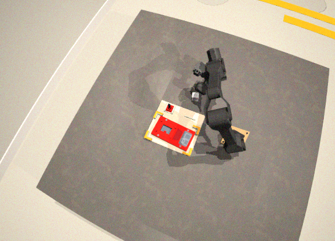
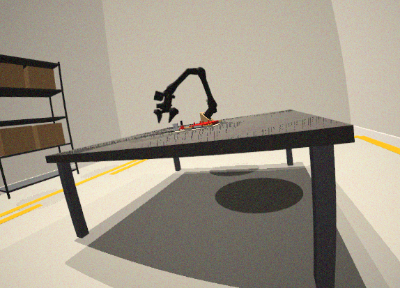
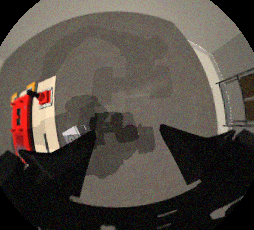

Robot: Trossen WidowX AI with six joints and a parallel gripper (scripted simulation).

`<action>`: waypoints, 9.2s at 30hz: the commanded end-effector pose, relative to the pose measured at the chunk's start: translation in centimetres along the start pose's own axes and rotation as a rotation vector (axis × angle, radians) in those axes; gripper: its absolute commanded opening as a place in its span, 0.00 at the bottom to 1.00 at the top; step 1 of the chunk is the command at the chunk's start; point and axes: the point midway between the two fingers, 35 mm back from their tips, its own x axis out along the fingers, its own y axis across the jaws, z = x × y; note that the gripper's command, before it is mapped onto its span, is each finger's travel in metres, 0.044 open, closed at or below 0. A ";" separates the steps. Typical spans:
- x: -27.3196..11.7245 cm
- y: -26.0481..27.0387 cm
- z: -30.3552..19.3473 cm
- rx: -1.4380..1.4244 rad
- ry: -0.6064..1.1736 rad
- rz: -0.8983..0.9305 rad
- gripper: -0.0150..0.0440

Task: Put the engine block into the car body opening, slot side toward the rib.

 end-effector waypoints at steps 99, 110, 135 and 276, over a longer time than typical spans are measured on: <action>4.1 9.1 -1.3 1.167 0.436 -0.156 0.96; 4.1 9.1 -1.3 1.167 0.436 -0.156 0.47; -0.1 8.0 1.4 1.167 0.429 -0.162 0.25; -2.8 8.1 1.8 -1.918 0.178 0.482 0.25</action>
